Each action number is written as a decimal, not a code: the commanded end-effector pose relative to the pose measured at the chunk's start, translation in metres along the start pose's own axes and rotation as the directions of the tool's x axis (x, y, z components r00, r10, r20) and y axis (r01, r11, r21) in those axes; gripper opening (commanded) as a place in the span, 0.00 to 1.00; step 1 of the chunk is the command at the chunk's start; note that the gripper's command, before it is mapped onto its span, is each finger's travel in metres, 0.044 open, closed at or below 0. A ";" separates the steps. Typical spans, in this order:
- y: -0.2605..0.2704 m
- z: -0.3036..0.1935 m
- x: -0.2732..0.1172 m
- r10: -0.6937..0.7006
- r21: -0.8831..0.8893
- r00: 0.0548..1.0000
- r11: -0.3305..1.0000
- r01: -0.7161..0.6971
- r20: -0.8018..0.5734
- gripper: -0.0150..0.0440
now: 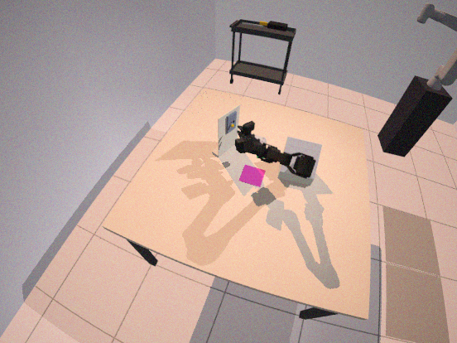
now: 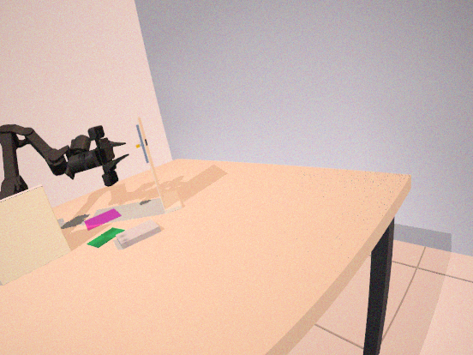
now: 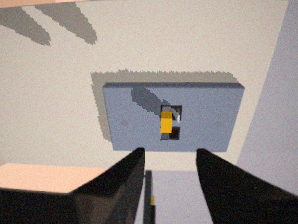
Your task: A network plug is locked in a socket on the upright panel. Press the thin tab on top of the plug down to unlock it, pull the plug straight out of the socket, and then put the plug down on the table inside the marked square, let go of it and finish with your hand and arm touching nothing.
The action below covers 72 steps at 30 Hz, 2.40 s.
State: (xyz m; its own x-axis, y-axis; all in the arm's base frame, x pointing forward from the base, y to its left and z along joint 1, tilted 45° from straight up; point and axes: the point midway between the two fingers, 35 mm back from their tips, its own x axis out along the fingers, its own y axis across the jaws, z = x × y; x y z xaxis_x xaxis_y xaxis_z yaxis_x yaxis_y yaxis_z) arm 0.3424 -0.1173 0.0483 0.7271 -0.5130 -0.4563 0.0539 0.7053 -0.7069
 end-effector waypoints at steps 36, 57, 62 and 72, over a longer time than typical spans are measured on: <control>-0.001 0.011 0.041 -0.004 -0.001 1.000 1.000 0.004 0.007 0.44; -0.001 0.011 0.041 -0.004 -0.001 1.000 1.000 0.004 0.007 0.25; -0.001 0.010 0.038 -0.004 -0.001 1.000 1.000 0.004 0.007 0.25; -0.001 0.009 0.033 -0.003 -0.001 1.000 1.000 0.003 0.007 0.25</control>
State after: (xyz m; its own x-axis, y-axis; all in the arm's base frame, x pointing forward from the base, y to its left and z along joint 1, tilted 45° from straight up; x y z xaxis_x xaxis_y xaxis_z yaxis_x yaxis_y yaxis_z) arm 0.3750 -0.1315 0.0381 0.7315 -0.5128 -0.4494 0.0582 0.7036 -0.7082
